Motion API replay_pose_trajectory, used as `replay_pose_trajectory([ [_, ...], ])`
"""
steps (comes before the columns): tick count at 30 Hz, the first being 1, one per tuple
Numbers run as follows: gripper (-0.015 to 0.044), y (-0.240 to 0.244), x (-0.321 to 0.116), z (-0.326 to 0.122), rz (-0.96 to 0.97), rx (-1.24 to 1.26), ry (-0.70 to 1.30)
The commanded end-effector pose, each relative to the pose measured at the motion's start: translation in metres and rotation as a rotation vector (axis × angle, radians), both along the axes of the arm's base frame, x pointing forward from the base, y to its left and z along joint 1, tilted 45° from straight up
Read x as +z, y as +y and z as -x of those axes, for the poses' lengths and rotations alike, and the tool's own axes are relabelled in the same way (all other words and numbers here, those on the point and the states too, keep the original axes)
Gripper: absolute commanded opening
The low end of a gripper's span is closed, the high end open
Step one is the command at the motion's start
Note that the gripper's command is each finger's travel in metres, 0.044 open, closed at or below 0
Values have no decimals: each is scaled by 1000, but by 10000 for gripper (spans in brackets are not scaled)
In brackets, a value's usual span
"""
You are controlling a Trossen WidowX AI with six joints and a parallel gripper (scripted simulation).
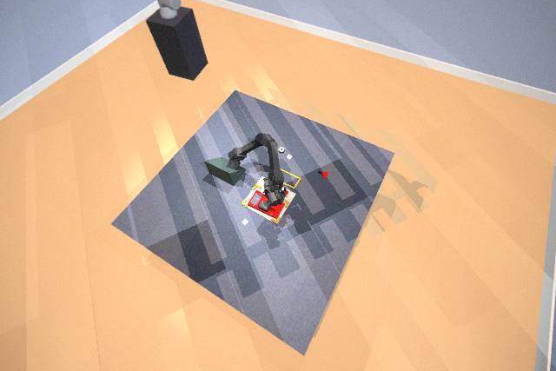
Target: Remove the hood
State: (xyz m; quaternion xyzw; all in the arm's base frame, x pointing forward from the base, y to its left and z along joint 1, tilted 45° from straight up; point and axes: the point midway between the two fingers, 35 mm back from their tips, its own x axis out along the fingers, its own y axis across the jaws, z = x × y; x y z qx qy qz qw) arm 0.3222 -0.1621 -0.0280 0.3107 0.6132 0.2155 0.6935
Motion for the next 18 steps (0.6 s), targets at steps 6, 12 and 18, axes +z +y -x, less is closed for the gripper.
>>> replay_pose_trajectory([
  [6,0,-14,15,3,4,-5,-3],
  [12,0,2,36,-3,8,-6,-1],
  [18,0,22,60,-7,12,-6,1],
])
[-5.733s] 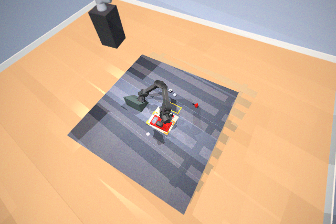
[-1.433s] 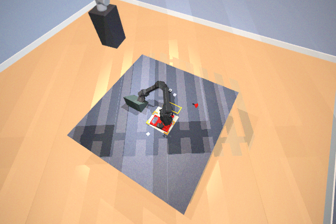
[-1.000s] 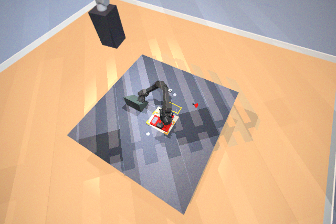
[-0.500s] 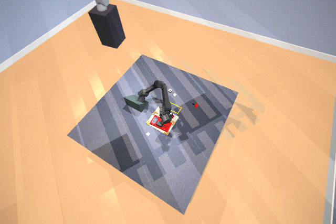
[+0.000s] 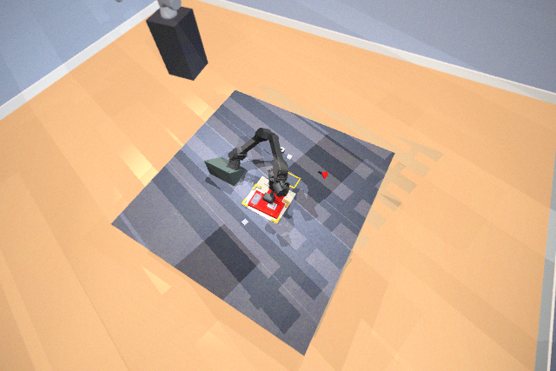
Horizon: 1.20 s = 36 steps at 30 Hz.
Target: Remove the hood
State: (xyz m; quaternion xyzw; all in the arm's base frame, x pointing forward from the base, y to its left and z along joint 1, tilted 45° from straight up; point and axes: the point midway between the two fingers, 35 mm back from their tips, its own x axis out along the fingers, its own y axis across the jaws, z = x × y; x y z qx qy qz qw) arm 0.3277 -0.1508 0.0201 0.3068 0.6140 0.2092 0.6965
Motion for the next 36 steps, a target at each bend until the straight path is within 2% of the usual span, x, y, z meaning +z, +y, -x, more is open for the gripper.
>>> replay_pose_trajectory([
  [1,0,15,16,-2,-3,-2,1],
  [17,0,72,74,0,-3,0,2],
  [36,0,135,126,23,-19,6,0],
])
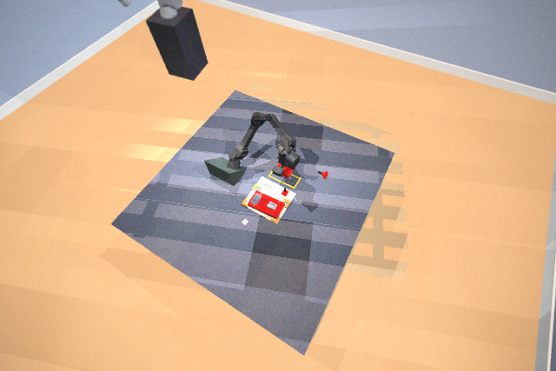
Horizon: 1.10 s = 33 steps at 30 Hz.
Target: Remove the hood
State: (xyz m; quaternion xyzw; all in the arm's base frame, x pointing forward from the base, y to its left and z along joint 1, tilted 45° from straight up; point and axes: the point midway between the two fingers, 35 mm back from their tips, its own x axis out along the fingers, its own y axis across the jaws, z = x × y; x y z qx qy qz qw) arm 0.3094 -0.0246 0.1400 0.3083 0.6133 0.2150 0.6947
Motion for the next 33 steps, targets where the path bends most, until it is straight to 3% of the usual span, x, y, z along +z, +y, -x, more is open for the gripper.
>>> replay_pose_trajectory([
  [1,0,10,7,5,-8,0,2],
  [33,0,25,-10,0,-6,0,2],
])
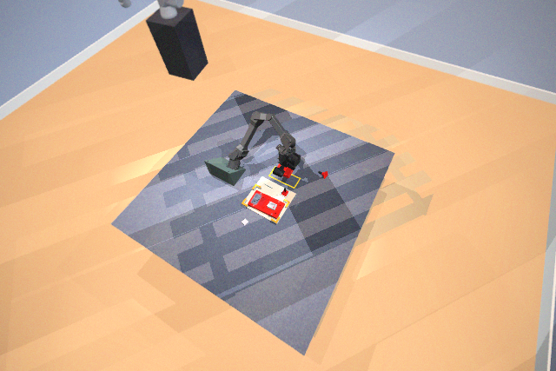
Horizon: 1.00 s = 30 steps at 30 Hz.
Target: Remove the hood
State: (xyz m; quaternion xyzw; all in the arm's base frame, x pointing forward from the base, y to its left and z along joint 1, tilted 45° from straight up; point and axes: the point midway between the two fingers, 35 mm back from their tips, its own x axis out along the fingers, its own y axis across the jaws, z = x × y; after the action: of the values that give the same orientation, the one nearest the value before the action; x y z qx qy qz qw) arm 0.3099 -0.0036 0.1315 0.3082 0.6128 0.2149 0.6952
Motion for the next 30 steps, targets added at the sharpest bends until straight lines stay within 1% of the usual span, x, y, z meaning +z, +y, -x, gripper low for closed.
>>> replay_pose_trajectory([
  [1,0,4,-2,0,-6,0,3],
  [30,0,21,-19,-4,-7,0,2],
])
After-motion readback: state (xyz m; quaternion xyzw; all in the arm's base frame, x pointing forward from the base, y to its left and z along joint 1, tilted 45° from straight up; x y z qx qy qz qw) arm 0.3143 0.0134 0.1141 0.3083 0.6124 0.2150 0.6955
